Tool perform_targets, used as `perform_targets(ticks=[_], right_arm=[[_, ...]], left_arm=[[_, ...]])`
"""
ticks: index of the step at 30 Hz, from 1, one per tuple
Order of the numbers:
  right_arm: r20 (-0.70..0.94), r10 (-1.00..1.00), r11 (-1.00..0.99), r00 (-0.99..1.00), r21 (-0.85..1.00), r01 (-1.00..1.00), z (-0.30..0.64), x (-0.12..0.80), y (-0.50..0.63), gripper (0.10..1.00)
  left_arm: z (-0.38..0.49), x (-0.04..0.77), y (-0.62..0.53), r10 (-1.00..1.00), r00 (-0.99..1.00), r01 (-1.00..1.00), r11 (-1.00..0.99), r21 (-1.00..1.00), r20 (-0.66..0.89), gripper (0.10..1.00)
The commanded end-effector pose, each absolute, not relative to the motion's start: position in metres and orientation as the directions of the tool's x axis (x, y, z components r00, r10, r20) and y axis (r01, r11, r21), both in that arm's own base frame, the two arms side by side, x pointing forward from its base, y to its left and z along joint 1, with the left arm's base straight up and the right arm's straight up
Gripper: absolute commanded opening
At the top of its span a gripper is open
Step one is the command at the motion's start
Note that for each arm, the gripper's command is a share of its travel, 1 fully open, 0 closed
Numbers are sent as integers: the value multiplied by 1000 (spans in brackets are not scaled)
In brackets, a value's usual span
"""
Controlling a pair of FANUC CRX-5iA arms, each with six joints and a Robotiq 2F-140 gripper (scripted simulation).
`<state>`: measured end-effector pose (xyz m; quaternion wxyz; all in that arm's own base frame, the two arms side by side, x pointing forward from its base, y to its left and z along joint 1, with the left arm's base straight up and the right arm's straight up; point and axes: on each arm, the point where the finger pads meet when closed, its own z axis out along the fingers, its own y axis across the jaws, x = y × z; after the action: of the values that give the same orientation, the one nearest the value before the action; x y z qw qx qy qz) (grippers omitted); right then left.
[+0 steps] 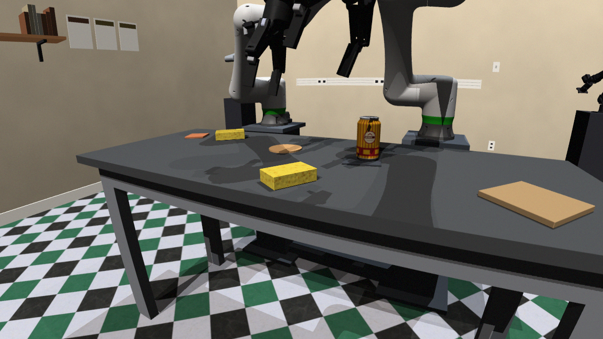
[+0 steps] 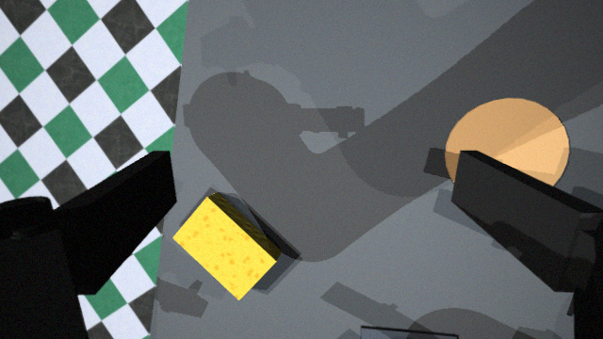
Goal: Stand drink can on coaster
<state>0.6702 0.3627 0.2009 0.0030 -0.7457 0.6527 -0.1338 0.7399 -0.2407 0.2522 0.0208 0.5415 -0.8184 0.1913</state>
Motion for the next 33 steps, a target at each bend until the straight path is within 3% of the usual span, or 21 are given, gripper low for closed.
perform_targets(ticks=[1, 20, 26, 33], right_arm=[[195, -975, -148, 112, -182, -972, 203, 671, 363, 1000], [195, -975, -147, 111, -181, -972, 203, 671, 362, 1000], [197, -974, -145, 110, -175, -974, 204, 677, 345, 1000], [201, -974, -138, 106, -155, -978, 209, 694, 288, 1000]], left_arm=[[254, 740, -241, -878, -413, -894, 340, -293, 241, 1000], [253, 736, -241, -871, -434, -885, 363, -293, 231, 1000], [241, 673, -239, -688, -720, -684, 680, -266, 92, 1000], [222, 591, -225, -445, -895, -444, 878, -180, 37, 1000]])
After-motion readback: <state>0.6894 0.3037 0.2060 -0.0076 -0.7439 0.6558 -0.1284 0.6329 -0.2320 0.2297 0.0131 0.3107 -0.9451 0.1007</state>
